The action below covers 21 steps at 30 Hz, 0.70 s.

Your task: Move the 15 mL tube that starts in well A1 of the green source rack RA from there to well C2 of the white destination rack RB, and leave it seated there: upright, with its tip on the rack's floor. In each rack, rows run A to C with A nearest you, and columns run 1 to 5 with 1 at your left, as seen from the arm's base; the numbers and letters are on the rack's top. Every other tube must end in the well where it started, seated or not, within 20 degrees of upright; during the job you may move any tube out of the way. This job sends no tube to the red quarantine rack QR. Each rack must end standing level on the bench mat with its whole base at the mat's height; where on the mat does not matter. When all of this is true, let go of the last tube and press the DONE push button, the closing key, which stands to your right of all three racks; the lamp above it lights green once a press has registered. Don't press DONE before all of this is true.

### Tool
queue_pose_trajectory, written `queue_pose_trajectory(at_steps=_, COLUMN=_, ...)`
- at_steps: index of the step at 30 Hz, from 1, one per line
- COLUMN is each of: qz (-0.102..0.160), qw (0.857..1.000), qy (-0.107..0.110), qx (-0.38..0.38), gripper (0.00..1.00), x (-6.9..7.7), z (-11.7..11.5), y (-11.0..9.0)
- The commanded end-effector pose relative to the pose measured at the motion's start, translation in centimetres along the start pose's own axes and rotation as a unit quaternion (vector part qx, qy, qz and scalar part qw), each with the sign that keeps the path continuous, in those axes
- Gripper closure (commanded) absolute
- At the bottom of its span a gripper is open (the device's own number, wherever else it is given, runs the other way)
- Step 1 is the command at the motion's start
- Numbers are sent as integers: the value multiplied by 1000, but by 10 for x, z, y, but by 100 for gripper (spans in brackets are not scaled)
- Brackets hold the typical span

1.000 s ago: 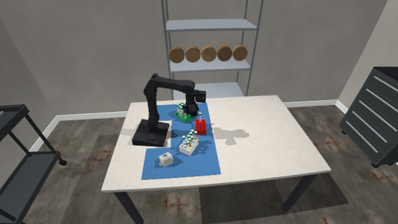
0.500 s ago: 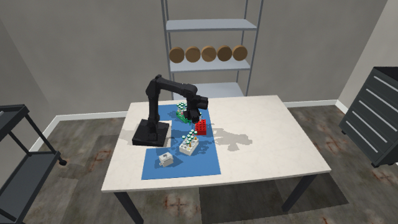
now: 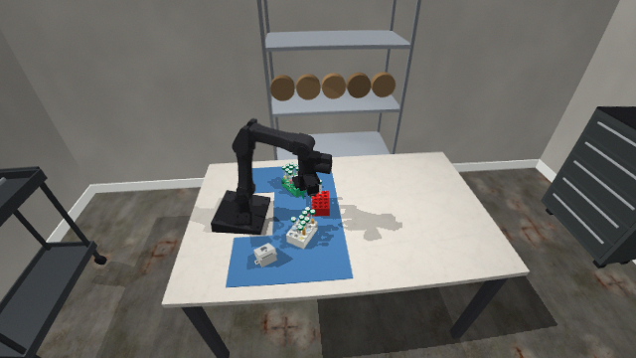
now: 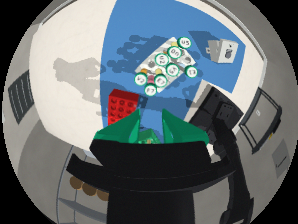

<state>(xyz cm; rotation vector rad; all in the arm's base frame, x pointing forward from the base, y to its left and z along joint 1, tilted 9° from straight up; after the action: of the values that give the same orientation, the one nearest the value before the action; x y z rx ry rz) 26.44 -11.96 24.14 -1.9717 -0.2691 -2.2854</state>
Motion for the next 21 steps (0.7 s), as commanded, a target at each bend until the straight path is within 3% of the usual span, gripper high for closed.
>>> queue_pose_trajectory(at_steps=1, qz=-8, qw=1000, qy=7, qx=-1, gripper=70, x=1, z=1, y=1)
queue_pose_trajectory(at_steps=21, qz=-8, qw=1000, qy=7, qx=-1, gripper=70, x=-33, z=5, y=2)
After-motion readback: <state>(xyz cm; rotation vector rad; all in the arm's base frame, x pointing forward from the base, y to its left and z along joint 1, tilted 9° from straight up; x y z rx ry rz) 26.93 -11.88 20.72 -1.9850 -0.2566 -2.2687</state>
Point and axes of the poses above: the point where the finger pads meet when closed, its own x axis back along the fingers, its own z axis across the jaws, y = z × x, the point moved 4 cm from there along x, back along the fingers, and after that the axes turned 4 degrees about x, right-handed, at the moved point
